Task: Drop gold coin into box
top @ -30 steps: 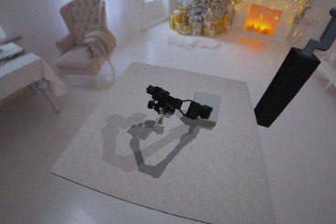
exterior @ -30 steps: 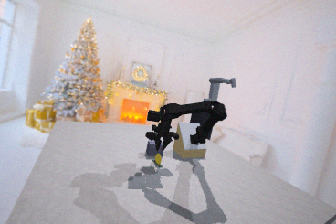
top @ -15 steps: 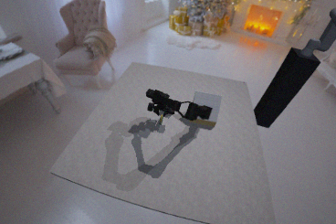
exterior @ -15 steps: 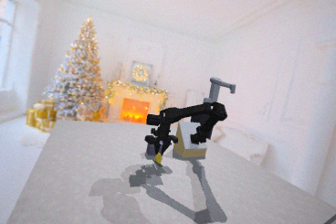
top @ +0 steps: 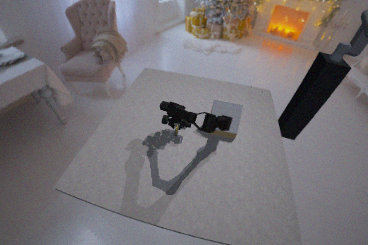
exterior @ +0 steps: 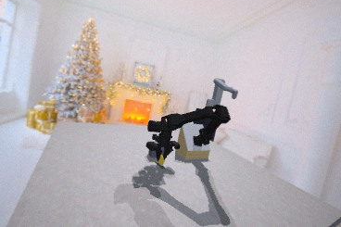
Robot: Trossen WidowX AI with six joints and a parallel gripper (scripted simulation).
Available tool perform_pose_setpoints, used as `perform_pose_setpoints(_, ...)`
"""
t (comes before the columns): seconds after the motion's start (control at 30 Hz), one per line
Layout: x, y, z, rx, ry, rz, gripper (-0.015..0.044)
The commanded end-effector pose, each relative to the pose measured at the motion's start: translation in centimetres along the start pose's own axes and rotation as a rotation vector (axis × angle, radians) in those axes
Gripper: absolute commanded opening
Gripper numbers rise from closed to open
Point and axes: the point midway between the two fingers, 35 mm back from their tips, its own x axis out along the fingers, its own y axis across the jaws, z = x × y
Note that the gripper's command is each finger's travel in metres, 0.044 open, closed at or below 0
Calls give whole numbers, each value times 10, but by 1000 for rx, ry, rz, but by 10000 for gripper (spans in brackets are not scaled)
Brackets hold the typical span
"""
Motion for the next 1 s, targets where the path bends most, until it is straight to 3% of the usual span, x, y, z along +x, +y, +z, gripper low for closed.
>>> perform_pose_setpoints(0.0, 6, 0, 0, 3, 4, 2, 161)
perform_pose_setpoints(0.33, 19, -1, -1, 4, 7, 2, 161)
perform_pose_setpoints(0.53, 19, -1, -1, 4, 7, 2, 3)
perform_pose_setpoints(0.97, 10, 0, 0, 4, 4, 2, 0)
